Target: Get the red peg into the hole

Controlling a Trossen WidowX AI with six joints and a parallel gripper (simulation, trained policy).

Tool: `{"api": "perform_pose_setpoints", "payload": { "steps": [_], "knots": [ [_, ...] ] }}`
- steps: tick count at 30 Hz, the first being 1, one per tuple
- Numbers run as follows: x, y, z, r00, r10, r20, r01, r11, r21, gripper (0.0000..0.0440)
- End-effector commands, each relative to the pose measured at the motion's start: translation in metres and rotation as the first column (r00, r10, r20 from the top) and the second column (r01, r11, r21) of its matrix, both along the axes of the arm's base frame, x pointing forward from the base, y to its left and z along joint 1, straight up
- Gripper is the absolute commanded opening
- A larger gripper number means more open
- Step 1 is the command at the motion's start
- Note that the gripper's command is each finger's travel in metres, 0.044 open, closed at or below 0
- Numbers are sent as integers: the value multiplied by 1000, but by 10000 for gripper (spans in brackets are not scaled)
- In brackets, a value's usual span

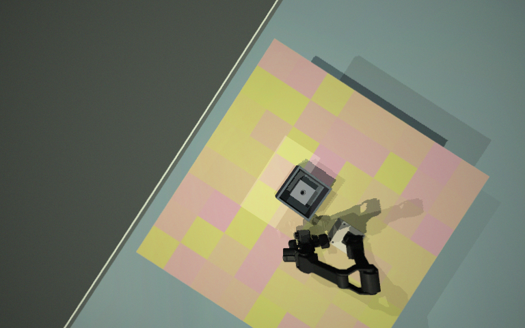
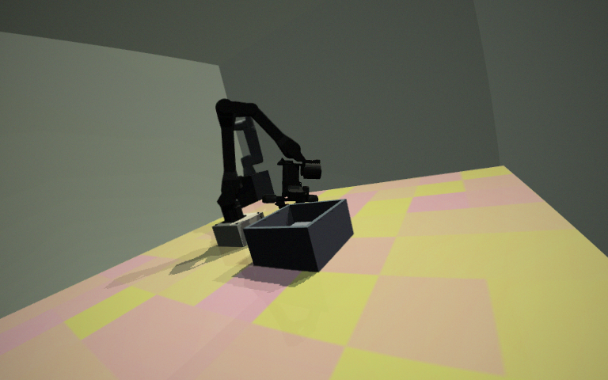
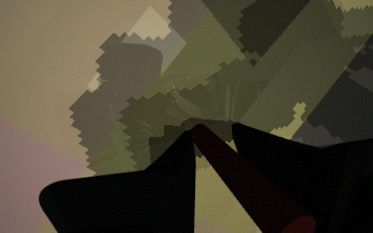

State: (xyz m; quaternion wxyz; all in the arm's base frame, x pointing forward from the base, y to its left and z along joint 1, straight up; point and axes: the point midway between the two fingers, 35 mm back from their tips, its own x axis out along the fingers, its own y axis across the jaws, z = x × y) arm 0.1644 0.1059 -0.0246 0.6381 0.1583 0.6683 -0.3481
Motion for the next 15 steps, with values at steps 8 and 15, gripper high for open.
{"api": "perform_pose_setpoints", "payload": {
  "steps": [8,15],
  "knots": [
    [10,-7,15,1000,17,13,-16,999,-51,0],
    [24,-15,43,998,22,59,-17,997,-81,0]
  ]
}}
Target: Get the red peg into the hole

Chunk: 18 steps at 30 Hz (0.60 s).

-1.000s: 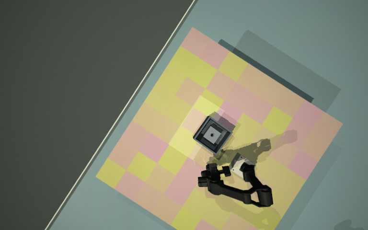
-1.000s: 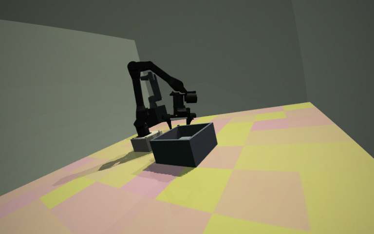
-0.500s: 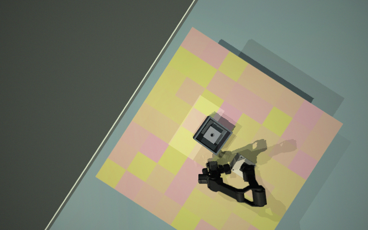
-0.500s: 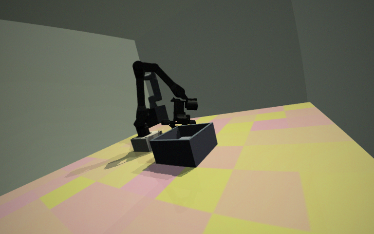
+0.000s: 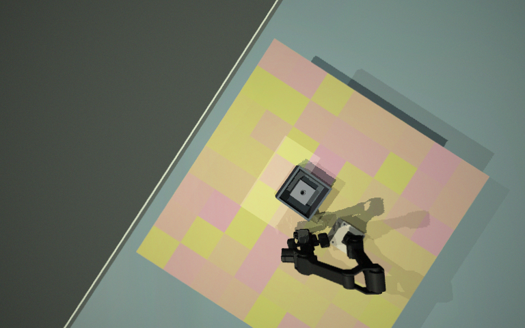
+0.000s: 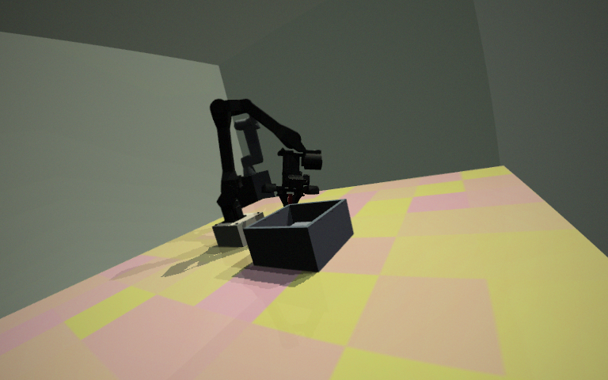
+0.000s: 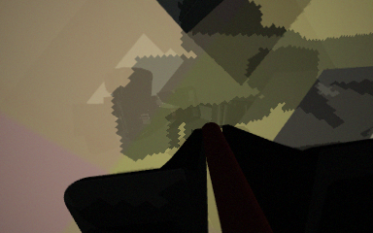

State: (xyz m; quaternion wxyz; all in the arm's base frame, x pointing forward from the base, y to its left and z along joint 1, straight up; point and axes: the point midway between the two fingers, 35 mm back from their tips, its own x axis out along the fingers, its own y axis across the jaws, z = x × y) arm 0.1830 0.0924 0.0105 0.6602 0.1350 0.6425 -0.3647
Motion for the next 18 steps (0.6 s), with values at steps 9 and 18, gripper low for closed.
{"api": "perform_pose_setpoints", "payload": {
  "steps": [9,18],
  "knots": [
    [29,-14,49,996,-25,91,28,999,-28,0],
    [54,-38,76,980,-112,165,121,992,-43,0]
  ]
}}
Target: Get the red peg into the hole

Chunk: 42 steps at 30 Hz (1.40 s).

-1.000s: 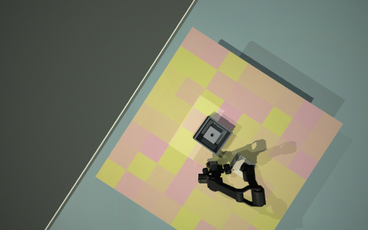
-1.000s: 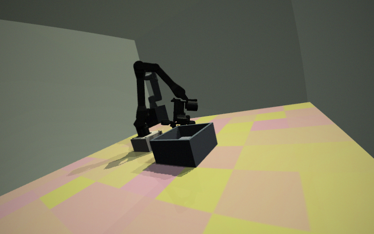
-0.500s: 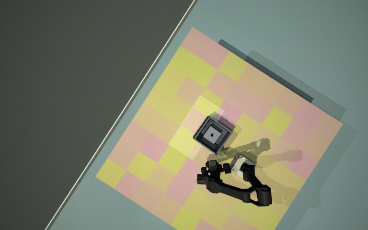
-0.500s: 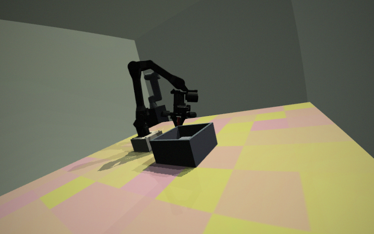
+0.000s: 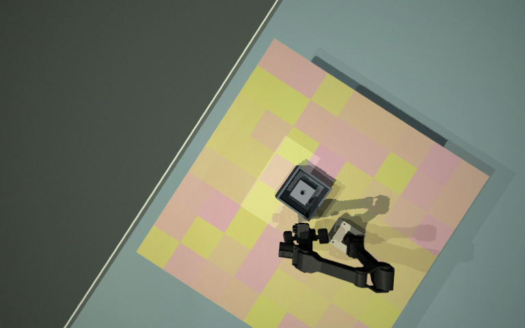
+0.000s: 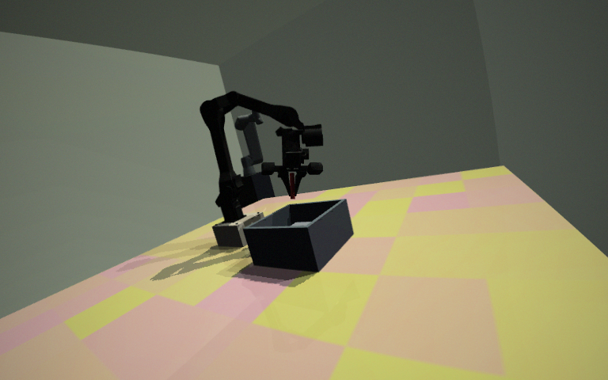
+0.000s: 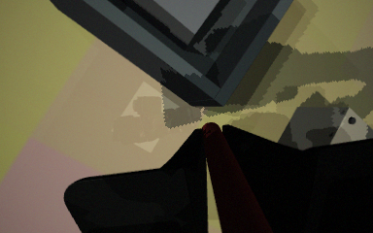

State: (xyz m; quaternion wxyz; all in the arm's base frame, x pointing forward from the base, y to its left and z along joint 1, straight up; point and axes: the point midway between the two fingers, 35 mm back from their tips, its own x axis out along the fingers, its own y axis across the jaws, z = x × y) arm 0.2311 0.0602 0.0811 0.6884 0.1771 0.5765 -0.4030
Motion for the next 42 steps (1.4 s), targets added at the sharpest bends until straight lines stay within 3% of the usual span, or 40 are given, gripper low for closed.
{"api": "perform_pose_setpoints", "payload": {
  "steps": [1,19,37,39,42],
  "knots": [
    [9,-9,8,999,-25,27,26,1000,-5,0],
    [57,-82,13,985,-143,95,144,990,2,0],
    [84,-128,-24,996,-70,63,64,994,88,0],
    [84,-129,-30,997,-52,51,47,994,101,14],
    [85,-131,-39,999,-31,35,27,992,120,76]
  ]
}}
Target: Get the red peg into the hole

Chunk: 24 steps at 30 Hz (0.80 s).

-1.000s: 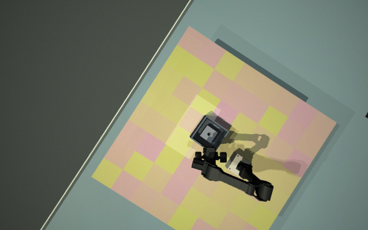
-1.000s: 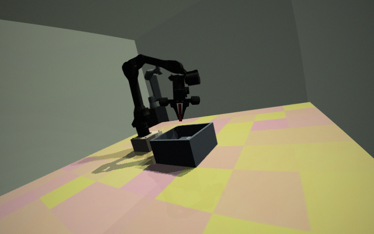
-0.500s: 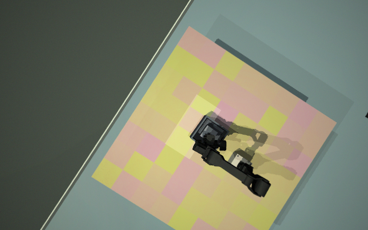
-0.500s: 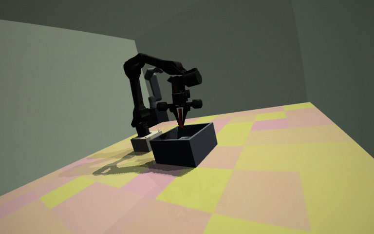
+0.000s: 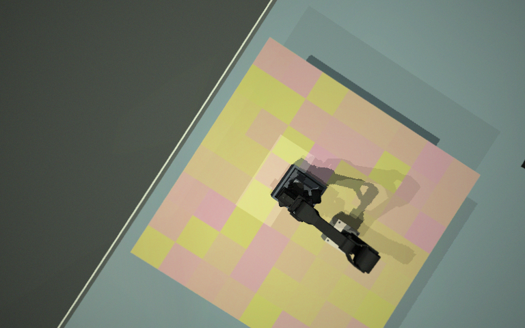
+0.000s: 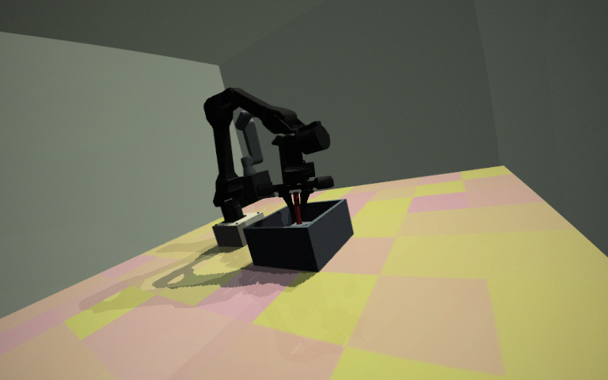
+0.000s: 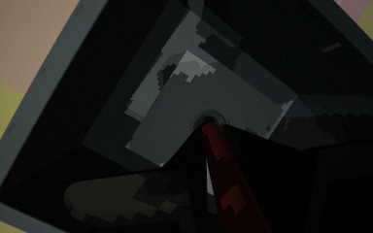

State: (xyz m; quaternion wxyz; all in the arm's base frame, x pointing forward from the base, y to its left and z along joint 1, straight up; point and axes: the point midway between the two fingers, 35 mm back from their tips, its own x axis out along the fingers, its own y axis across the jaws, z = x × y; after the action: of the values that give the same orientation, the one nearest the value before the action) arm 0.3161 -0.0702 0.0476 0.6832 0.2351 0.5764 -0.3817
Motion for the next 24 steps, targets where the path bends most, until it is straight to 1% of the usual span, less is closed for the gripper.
{"api": "perform_pose_setpoints", "payload": {
  "steps": [1,2,3,6,17,18,24],
  "knots": [
    [0,-2,-8,1000,18,-14,-18,1000,19,101],
    [1,-3,-10,1000,19,-17,-19,1000,25,124],
    [2,-4,-12,1000,19,-18,-18,999,32,137],
    [8,-8,-10,999,49,-14,-48,998,36,141],
    [50,-11,7,998,65,22,-67,991,115,427],
    [55,-10,10,997,65,31,-68,990,127,440],
    [85,-4,25,990,89,107,-106,980,168,440]
  ]
}}
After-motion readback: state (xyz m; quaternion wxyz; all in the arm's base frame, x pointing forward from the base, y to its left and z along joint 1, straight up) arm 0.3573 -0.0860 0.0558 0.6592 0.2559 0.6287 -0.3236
